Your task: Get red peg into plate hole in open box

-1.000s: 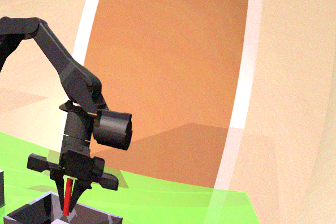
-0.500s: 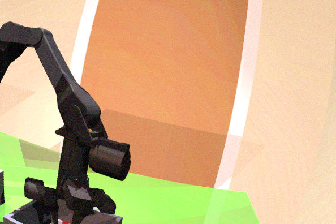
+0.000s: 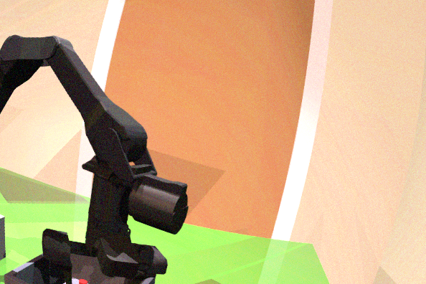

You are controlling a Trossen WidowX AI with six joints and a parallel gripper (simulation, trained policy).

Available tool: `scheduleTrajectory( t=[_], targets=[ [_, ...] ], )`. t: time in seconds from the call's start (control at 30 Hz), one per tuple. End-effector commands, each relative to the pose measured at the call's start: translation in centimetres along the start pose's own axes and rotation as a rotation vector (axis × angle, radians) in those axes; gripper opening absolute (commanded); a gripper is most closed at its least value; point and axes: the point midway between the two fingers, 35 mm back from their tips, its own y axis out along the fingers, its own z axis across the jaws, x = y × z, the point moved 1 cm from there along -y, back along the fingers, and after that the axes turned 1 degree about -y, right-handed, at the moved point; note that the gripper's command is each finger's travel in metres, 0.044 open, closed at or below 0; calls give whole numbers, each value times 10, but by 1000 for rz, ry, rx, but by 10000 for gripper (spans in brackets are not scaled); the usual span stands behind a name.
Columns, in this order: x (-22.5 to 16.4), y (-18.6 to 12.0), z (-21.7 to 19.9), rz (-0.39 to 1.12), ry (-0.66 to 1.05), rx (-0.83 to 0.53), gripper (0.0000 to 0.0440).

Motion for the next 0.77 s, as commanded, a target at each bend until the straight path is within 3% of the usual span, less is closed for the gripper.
scheduleTrajectory(
  t=[0.0, 0.3, 0.73],
  targets=[
    [15, -8, 21, -17, -2, 79, 440],
    [33, -24, 51, -35, -20, 185, 440],
    [33, -24, 52, -36, -21, 187, 440]
  ],
)
